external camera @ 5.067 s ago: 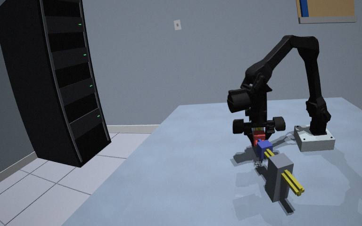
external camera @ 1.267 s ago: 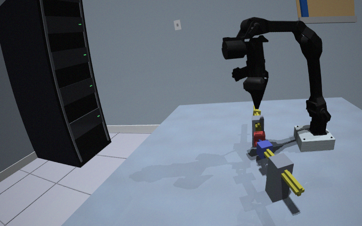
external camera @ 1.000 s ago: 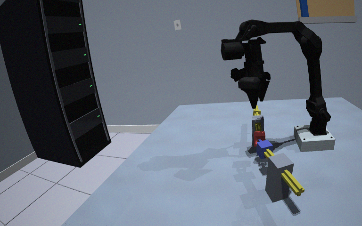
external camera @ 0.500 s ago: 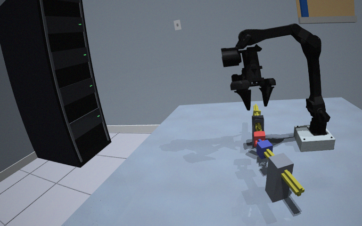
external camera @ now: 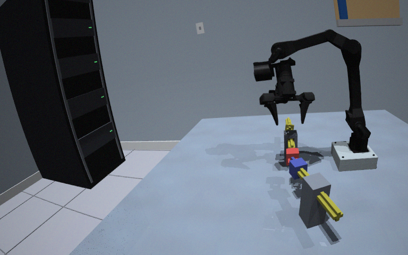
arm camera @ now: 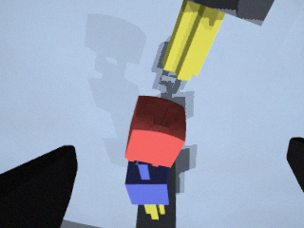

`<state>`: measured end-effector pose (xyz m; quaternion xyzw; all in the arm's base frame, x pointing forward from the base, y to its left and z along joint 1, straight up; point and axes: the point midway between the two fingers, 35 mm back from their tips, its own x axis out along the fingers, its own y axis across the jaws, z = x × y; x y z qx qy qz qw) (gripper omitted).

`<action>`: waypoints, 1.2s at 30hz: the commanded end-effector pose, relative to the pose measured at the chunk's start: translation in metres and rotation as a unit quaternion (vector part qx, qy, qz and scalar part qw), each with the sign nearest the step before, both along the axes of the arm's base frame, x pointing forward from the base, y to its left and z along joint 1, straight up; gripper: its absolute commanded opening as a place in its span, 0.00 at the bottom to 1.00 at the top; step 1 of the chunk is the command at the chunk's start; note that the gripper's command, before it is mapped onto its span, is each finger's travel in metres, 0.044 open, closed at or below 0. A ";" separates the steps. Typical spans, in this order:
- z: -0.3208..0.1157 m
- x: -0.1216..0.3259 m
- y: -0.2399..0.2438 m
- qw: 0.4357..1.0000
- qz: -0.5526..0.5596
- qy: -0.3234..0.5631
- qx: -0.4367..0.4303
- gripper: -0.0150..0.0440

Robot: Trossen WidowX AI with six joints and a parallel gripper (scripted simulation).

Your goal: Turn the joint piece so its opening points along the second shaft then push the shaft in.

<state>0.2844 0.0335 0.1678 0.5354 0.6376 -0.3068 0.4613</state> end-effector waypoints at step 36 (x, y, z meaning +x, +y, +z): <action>-0.016 0.009 -0.115 0.986 0.125 -0.085 -0.064 1.00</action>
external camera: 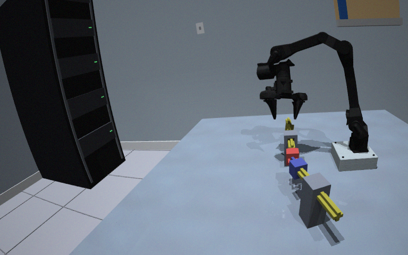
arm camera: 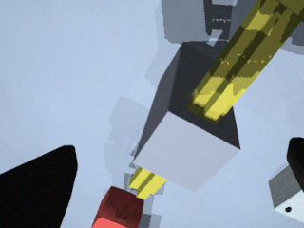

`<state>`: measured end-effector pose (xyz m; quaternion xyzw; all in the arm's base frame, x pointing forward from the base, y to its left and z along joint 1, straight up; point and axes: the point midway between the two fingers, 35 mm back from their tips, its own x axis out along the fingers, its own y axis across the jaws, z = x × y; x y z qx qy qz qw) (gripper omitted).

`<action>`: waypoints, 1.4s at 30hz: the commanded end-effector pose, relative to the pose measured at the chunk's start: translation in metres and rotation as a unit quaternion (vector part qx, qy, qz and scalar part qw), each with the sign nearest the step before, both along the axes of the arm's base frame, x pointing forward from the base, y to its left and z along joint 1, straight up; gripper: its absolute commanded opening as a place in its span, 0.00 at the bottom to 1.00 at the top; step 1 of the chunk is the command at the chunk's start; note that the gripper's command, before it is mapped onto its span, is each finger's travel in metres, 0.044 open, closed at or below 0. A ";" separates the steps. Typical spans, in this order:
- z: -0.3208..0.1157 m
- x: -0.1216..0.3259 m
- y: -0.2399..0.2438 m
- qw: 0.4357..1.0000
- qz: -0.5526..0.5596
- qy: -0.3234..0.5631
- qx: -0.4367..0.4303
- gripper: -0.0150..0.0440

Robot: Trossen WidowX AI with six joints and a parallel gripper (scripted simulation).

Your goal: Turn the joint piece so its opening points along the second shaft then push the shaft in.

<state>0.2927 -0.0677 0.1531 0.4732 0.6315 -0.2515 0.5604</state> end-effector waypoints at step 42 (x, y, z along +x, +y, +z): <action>-0.008 -0.018 -0.147 0.923 0.346 -0.031 -0.166 1.00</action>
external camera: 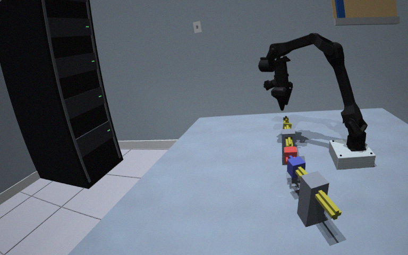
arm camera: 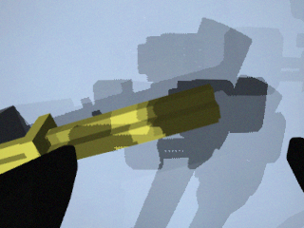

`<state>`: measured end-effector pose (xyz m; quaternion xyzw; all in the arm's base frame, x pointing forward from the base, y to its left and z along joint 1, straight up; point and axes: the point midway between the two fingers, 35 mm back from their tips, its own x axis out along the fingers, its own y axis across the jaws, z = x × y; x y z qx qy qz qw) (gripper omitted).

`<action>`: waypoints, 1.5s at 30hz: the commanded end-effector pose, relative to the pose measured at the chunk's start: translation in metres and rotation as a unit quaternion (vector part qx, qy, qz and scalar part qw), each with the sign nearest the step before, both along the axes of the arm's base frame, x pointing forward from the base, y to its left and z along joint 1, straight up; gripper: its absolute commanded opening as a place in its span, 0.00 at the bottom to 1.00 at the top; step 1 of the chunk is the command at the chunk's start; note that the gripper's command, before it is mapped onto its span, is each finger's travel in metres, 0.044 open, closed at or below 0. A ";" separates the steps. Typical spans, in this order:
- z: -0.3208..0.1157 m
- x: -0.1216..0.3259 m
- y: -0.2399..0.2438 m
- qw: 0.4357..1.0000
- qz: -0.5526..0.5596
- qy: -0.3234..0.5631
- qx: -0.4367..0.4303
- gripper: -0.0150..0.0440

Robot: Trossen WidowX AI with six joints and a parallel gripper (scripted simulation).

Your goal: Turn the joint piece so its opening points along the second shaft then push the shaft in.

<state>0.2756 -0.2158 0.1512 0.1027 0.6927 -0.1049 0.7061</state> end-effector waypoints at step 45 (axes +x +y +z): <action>-0.068 -0.007 0.000 0.790 -0.606 -0.071 0.055 1.00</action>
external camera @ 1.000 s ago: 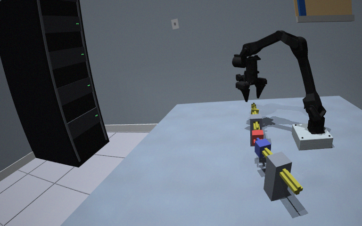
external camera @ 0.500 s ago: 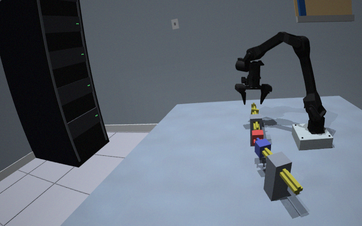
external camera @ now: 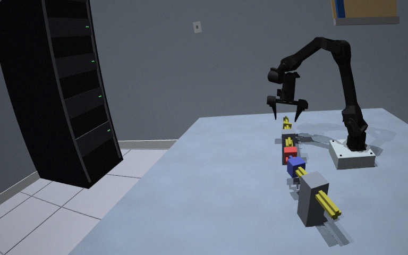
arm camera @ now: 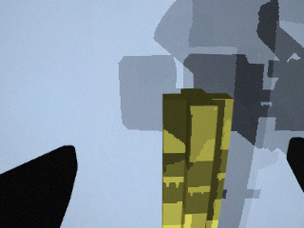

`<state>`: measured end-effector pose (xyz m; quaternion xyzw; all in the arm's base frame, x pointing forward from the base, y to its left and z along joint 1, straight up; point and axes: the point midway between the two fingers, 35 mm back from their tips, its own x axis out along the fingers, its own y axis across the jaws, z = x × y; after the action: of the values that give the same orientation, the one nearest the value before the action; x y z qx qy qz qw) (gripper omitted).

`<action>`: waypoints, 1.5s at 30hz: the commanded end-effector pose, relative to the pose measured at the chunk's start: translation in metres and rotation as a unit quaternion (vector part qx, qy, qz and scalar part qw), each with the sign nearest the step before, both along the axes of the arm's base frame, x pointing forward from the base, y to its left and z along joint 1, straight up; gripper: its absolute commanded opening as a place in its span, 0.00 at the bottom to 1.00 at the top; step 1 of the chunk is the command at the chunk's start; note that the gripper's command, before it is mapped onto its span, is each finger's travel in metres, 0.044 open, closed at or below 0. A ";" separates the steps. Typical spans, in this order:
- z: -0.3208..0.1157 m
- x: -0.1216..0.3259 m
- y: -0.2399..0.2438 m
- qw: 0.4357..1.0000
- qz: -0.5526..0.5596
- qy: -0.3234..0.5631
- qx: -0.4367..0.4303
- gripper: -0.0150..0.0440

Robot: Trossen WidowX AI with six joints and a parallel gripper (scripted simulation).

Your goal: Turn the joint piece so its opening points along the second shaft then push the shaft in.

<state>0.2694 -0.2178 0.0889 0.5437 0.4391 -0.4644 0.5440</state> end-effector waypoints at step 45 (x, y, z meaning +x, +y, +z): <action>-0.031 0.004 0.002 1.000 -0.004 0.002 0.006 0.38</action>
<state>0.2730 -0.2164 0.0586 0.5457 0.4405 -0.4655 0.5399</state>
